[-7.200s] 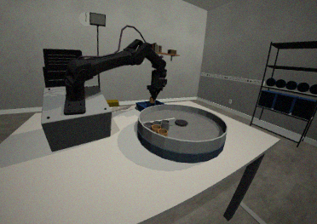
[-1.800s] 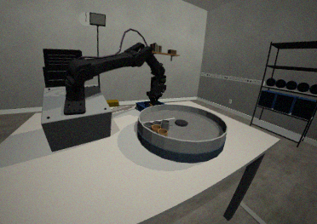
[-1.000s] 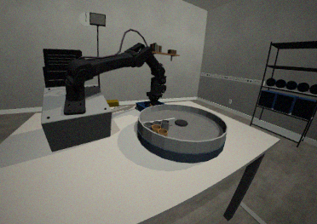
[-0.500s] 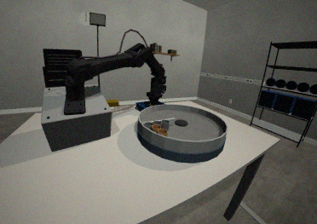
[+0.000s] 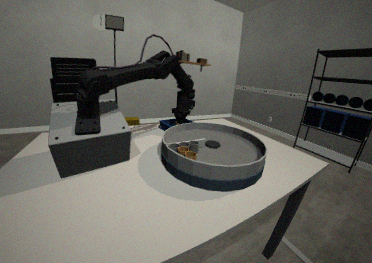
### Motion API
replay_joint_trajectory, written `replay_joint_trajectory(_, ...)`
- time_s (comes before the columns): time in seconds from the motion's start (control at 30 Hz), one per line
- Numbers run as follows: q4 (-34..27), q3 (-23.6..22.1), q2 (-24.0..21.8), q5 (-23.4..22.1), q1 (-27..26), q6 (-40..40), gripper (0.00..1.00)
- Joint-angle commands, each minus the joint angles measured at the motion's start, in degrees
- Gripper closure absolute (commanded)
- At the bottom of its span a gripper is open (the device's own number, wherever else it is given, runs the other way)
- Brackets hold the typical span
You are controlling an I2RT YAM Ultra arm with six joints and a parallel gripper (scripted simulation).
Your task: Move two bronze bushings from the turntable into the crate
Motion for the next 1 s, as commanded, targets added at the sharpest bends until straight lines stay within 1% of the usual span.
replay_joint_trajectory(0.0, 0.7, 0.2, -1.1, 0.4, 0.1, -0.5, 1.0)
replay_joint_trajectory(0.7, 0.7, 0.1, -1.1, 0.4, 0.1, -0.5, 1.0)
replay_joint_trajectory(0.87, 0.9, -0.9, -1.3, 0.4, 0.1, -0.6, 1.0)
replay_joint_trajectory(0.9, 1.2, 0.5, -1.7, 0.4, 0.0, -0.6, 1.0)
replay_joint_trajectory(0.97, 1.2, -0.9, -1.7, 0.4, -0.1, -0.6, 1.0)
